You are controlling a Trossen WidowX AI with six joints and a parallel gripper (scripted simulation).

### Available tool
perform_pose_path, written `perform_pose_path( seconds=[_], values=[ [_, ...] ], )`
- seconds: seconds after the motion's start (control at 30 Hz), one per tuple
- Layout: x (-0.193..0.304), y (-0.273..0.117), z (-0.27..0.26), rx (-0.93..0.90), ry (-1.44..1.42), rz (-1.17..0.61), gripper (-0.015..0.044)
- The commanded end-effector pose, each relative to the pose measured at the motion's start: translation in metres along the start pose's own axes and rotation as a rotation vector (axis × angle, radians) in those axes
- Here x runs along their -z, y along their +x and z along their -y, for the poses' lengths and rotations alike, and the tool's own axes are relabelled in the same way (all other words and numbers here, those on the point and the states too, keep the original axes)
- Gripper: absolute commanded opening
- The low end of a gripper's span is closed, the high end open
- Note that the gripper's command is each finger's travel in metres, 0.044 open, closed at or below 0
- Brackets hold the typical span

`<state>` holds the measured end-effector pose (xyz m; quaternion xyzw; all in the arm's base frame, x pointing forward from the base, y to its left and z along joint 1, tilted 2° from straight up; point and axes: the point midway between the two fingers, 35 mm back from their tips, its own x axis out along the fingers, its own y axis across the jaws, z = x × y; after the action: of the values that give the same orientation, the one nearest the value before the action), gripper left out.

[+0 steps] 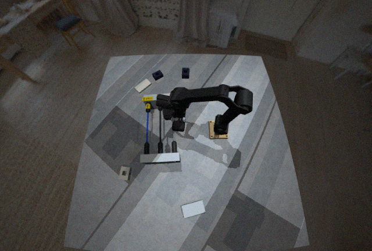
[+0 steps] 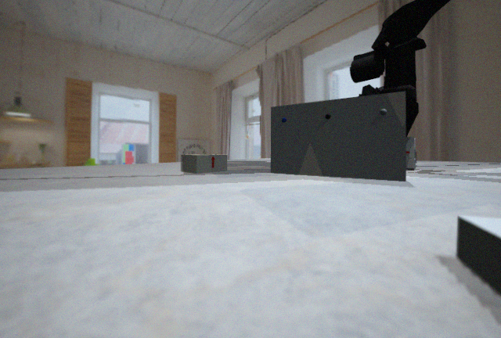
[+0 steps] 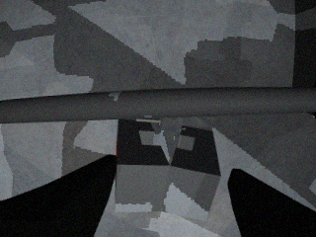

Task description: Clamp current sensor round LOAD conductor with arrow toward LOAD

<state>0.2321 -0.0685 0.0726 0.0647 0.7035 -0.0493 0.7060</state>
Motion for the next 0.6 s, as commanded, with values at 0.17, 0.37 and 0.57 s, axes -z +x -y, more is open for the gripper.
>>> perform_pose_path(
  seconds=[0.17, 0.37, 0.57],
  values=[
    [0.0, 0.0, 0.0, 0.001, 0.0, 0.0, 0.0222],
    [-0.001, -0.005, 0.0, 0.001, 0.0, 0.0, 0.0124],
    [-0.005, -0.029, 0.001, 0.0, 0.0, -0.001, 0.0]
  ],
)
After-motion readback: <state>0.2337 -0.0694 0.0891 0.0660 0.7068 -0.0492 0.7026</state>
